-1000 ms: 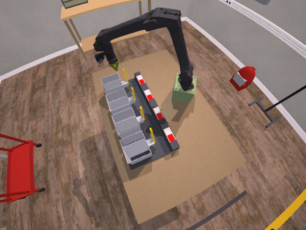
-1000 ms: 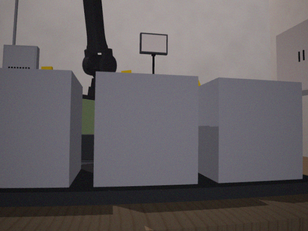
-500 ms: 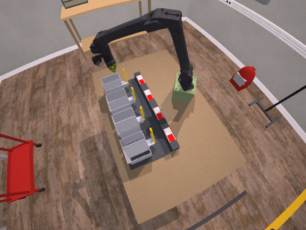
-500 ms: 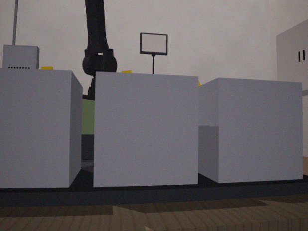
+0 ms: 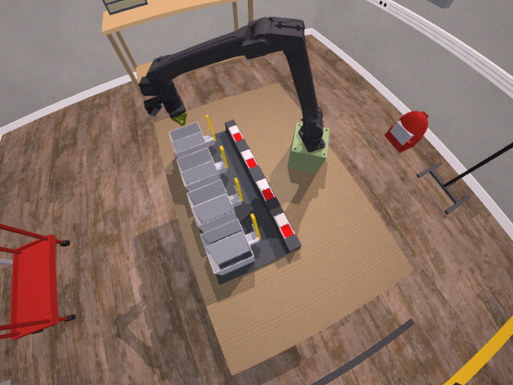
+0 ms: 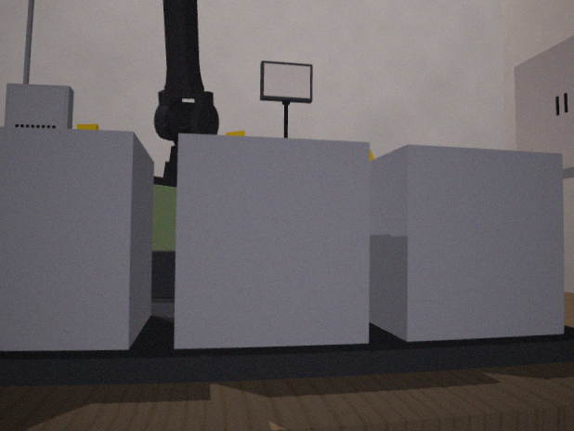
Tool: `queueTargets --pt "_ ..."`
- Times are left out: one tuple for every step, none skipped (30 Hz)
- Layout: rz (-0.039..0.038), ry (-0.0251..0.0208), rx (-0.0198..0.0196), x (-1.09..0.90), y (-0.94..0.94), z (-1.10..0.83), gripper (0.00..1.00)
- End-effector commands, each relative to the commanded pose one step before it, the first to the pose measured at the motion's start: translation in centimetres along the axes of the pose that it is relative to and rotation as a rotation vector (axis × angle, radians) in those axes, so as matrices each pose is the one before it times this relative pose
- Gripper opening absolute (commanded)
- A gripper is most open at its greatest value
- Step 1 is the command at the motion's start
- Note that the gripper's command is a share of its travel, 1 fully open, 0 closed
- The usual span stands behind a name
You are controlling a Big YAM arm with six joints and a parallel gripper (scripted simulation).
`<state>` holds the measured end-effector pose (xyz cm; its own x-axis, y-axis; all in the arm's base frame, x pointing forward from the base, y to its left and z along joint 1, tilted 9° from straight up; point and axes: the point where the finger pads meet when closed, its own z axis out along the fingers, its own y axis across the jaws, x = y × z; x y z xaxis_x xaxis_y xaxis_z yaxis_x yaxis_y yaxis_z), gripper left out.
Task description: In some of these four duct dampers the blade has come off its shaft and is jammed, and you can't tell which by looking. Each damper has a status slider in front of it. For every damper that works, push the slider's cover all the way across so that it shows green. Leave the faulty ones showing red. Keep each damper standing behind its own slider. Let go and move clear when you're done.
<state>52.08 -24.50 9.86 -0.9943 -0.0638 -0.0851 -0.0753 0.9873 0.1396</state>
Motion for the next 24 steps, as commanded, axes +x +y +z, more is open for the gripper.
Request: queueTargets --pt "-0.01231 -0.09088 0.06155 -3.524 -0.378 -3.938 0.36" --pt "0.00228 -0.00058 0.00092 0.050 -0.122 -0.034 0.36" --pt "0.00804 -0.00072 0.00154 0.231 -0.433 -0.078 0.36" --pt "0.00581 -0.00046 0.00105 0.169 -0.313 -0.055 0.36" --pt "0.00231 -0.00018 0.00042 0.067 -0.124 -0.022 0.36" --pt "0.00000 0.00000 0.00000 0.000 0.000 0.000 0.36" --pt "0.00000 0.00000 0.00000 0.000 0.000 0.000 0.36" --pt "-0.00238 -0.00026 -0.00118 -0.074 0.138 0.022 0.36" --pt "-0.00169 -0.00001 -0.00002 0.000 0.000 0.000 0.36" --pt "-0.00025 0.00000 0.00000 0.000 0.000 0.000 0.36" --pt "0.00000 0.00000 0.00000 0.000 0.000 0.000 0.36" --pt "0.00000 0.00000 0.00000 0.000 0.000 0.000 0.36" --pt "0.00000 0.00000 0.00000 0.000 0.000 0.000 0.36" --pt "0.00000 0.00000 0.00000 0.000 0.000 0.000 0.36" --pt "0.00000 0.00000 0.00000 0.000 0.000 0.000 0.36" --pt "0.00000 0.00000 0.00000 0.000 0.000 0.000 0.36" --pt "0.00000 0.00000 0.00000 0.000 0.000 0.000 0.36" --pt "0.00000 0.00000 0.00000 0.000 0.000 0.000 0.36" --pt "0.00000 0.00000 0.00000 0.000 0.000 0.000 0.36" --pt "0.00000 0.00000 0.00000 0.000 0.000 0.000 0.36" --pt "0.00000 0.00000 0.00000 0.000 0.000 0.000 0.36" --pt "0.00000 0.00000 0.00000 0.000 0.000 0.000 0.36" --pt "0.00000 0.00000 0.00000 0.000 0.000 0.000 0.36" --pt "0.00000 0.00000 0.00000 0.000 0.000 0.000 0.36"
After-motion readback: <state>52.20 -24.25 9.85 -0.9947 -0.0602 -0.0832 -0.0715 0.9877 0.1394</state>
